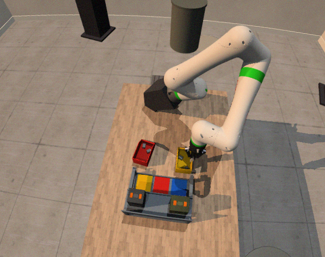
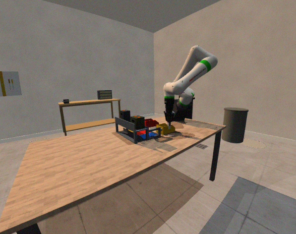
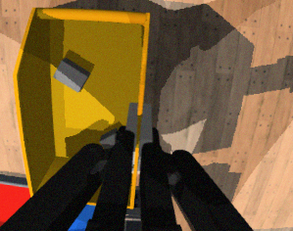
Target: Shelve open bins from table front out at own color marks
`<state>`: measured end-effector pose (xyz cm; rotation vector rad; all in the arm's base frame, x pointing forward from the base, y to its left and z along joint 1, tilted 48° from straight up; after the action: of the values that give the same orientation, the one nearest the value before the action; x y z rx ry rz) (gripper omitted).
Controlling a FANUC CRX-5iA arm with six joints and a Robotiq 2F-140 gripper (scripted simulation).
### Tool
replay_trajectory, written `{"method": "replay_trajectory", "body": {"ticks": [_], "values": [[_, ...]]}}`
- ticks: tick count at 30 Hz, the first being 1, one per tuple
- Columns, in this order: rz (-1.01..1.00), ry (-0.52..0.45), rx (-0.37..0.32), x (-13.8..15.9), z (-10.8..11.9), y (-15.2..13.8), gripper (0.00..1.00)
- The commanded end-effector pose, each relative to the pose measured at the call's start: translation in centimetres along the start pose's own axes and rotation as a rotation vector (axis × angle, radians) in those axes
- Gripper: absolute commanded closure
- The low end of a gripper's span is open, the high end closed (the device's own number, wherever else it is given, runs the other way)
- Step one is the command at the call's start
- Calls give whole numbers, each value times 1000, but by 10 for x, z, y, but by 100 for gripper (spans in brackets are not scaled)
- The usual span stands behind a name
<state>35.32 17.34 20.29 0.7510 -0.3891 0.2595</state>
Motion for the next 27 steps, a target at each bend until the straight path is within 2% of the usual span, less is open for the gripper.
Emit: {"method": "replay_trajectory", "body": {"ticks": [1, 2, 27], "values": [[0, 0, 0, 0, 0, 0, 100], [0, 0, 0, 0, 0, 0, 85], [0, 0, 0, 0, 0, 0, 85]]}}
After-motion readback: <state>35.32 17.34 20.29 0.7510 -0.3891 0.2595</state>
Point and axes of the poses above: the point where the finger pads meet when closed, its own z axis back along the fingers, its own y axis across the jaws, x = y × z, the point moved 8 cm from there along z, back along the fingers, and after that the axes turned 6 degrees about z, right-handed, at the moved point
